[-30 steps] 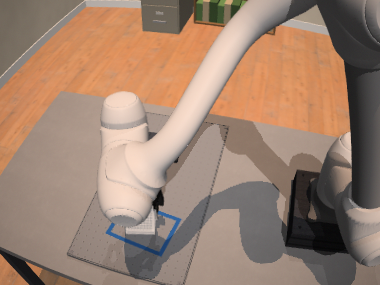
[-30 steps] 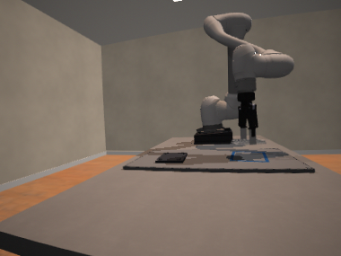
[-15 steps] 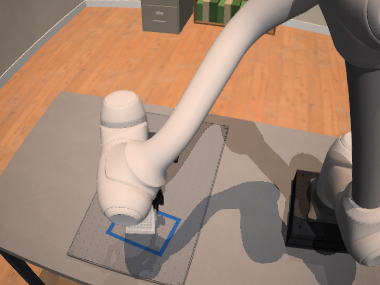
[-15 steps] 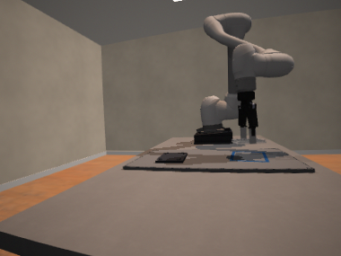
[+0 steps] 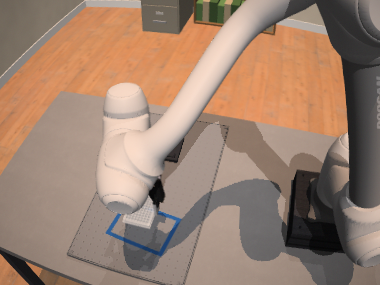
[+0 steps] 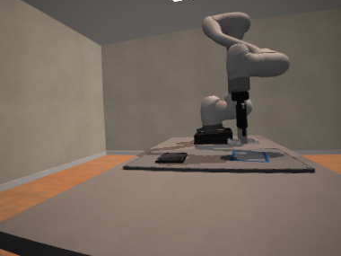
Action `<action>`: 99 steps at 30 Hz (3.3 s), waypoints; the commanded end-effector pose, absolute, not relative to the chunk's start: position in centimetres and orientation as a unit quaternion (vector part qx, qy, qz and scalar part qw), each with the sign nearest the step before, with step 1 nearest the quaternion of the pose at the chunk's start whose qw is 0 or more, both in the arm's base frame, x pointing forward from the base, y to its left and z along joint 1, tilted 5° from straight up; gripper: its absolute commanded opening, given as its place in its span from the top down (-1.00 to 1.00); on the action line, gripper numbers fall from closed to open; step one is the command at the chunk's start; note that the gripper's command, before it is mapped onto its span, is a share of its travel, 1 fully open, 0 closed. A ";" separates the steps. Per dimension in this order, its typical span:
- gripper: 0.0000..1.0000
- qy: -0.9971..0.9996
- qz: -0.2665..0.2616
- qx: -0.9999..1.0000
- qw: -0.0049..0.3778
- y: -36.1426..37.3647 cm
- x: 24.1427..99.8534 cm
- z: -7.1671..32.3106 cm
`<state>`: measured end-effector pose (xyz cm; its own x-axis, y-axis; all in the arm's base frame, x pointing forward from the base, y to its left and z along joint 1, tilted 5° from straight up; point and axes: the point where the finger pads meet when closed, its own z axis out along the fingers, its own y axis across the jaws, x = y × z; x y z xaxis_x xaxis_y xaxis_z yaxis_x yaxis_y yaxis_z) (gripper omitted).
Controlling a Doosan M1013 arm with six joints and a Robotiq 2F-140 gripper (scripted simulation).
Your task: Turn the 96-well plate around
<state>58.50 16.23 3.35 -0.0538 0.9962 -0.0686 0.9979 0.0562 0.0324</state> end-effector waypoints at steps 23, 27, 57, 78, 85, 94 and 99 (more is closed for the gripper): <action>1.00 0.469 0.000 0.882 0.040 8.6 59.9 4.2; 1.00 0.469 0.000 0.882 0.040 8.0 60.0 4.3; 1.00 0.469 0.000 0.882 0.040 -1.2 61.6 5.3; 1.00 0.469 0.000 0.882 0.040 -6.7 62.6 5.9; 1.00 0.469 0.000 0.882 0.040 -9.0 63.0 6.2; 1.00 0.469 0.000 0.882 0.040 -11.3 63.4 6.5; 1.00 0.469 0.000 0.882 0.040 -12.9 63.7 6.6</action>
